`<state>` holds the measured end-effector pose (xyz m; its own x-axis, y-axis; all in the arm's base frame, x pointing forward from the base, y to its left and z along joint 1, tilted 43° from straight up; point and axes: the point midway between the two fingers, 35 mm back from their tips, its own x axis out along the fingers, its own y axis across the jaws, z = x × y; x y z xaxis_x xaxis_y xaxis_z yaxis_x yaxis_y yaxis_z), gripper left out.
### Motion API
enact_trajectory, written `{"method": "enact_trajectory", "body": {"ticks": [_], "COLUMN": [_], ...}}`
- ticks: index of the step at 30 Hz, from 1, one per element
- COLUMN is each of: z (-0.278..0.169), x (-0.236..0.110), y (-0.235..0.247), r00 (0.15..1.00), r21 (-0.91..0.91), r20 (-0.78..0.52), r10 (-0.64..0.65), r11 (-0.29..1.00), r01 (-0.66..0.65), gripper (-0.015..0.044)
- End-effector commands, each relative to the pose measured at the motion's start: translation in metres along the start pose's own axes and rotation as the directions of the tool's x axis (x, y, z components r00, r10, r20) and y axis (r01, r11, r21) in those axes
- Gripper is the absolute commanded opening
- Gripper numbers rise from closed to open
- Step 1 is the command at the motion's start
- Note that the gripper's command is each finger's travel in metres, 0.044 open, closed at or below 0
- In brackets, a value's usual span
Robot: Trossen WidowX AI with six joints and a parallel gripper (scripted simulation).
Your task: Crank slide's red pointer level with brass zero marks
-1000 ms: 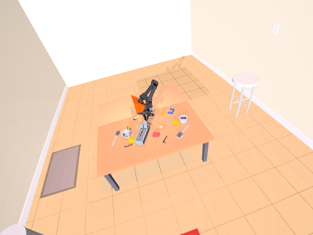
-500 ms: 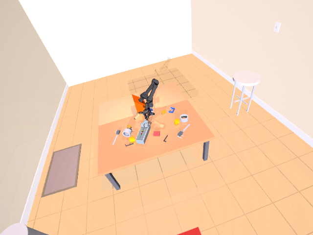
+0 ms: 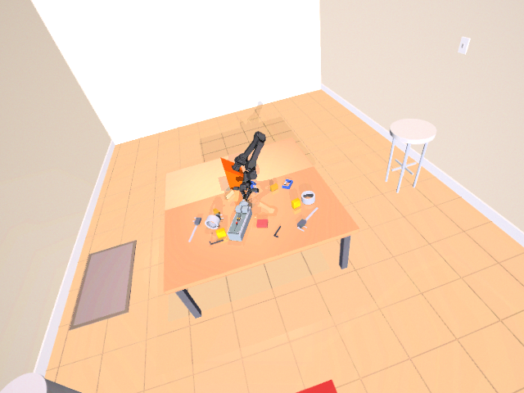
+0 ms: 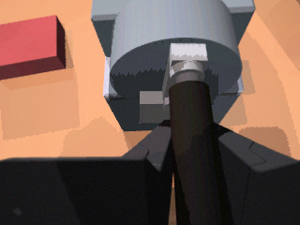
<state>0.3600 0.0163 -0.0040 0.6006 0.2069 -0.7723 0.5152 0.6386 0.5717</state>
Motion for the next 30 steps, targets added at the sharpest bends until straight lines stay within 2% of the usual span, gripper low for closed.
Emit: {"method": "enact_trajectory", "body": {"ticks": [1, 30], "z": [0.0006, -0.0002], "x": [-0.0009, -0.0002], "y": [0.0091, 0.012], "r00": [1.0, 1.0], "r21": [-0.01, -0.01], "r20": [0.001, 0.001], "r10": [0.025, 0.025], "r11": [1.0, 1.0], "r01": [-0.025, -0.025], "gripper": [0.0, 0.0]}}
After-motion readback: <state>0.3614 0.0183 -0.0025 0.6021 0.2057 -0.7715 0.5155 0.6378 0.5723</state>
